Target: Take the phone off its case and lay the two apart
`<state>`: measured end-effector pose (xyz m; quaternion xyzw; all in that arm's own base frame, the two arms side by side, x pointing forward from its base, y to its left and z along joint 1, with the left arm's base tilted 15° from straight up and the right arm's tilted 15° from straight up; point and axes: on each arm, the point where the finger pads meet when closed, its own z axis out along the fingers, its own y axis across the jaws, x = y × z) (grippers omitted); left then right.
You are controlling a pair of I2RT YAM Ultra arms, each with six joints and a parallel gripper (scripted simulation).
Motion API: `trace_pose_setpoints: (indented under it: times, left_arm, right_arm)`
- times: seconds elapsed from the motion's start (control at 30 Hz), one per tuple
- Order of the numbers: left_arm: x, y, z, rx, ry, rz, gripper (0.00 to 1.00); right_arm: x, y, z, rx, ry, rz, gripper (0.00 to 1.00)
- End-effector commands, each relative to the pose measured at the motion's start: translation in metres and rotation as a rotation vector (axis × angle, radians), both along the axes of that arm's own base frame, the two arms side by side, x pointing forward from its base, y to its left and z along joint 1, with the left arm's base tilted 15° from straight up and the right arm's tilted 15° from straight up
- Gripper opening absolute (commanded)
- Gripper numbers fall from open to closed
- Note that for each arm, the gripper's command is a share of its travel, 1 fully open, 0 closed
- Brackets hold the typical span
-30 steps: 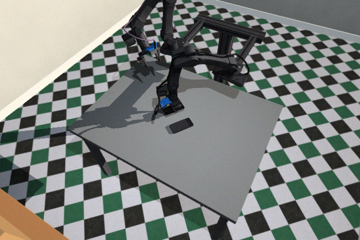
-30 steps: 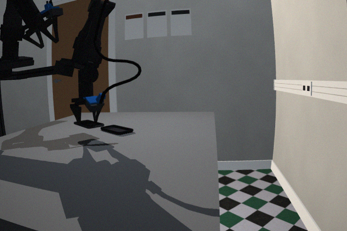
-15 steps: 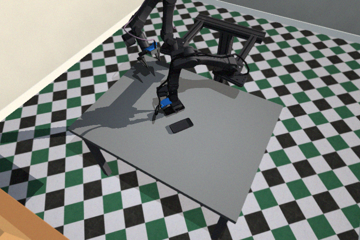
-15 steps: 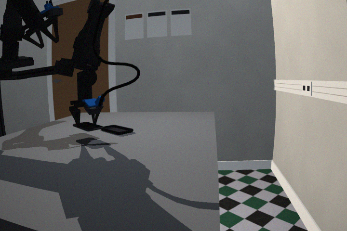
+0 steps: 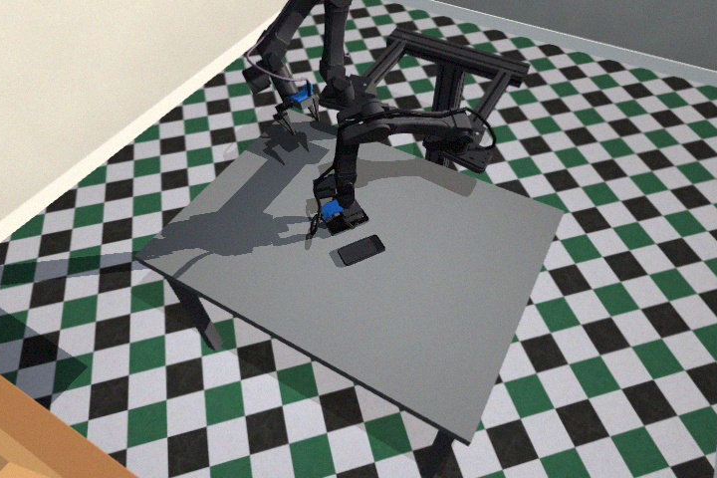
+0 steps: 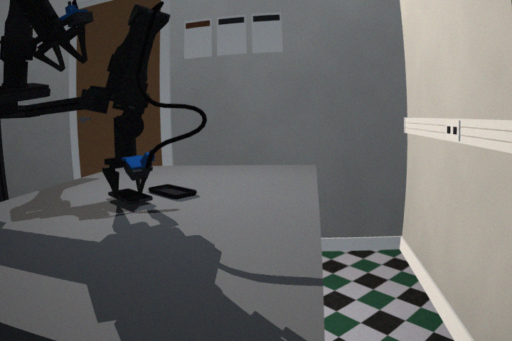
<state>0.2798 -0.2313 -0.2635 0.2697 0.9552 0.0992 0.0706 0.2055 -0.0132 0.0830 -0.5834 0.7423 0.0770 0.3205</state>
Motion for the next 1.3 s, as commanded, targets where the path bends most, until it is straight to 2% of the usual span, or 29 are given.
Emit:
trace_pose_setpoints:
  times: [0.0,0.5,0.7,0.73,0.8,0.83,0.87,1.0,1.17,1.27]
  left_arm:
    - [0.015,-0.016,0.002,-0.035,-0.037,-0.017,0.67]
    - [0.014,-0.012,-0.005,-0.026,-0.029,-0.016,0.67]
    - [0.006,-0.007,-0.002,-0.034,-0.035,-0.014,0.67]
    - [0.006,-0.007,-0.002,-0.034,-0.035,-0.014,0.78]
    - [0.006,-0.007,-0.002,-0.034,-0.035,-0.014,0.78]
    - [0.006,-0.007,-0.002,-0.034,-0.035,-0.014,0.90]
    - [0.003,-0.006,-0.001,-0.025,-0.027,-0.015,0.90]
    - [-0.001,-0.008,0.019,-0.014,-0.024,-0.013,0.90]
    - [-0.007,-0.016,0.065,-0.015,-0.030,-0.013,0.90]
    - [-0.008,-0.017,0.067,-0.015,-0.030,-0.013,0.90]
  right_arm:
    - [-0.003,0.004,0.003,0.013,-0.005,0.007,1.00]
    - [-0.003,0.004,0.003,0.013,-0.005,0.007,1.00]
    - [-0.003,0.004,0.003,0.013,-0.005,0.007,1.00]
    - [-0.003,0.004,0.003,0.013,-0.005,0.007,1.00]
    - [-0.003,0.004,0.003,0.013,-0.005,0.007,1.00]
    - [-0.003,0.004,0.003,0.013,-0.005,0.007,1.00]
    - [-0.003,0.004,0.003,0.013,-0.005,0.007,1.00]
    - [-0.003,0.004,0.003,0.013,-0.005,0.007,1.00]
    - [-0.003,0.004,0.003,0.013,-0.005,0.007,1.00]
    - [-0.003,0.004,0.003,0.013,-0.005,0.007,1.00]
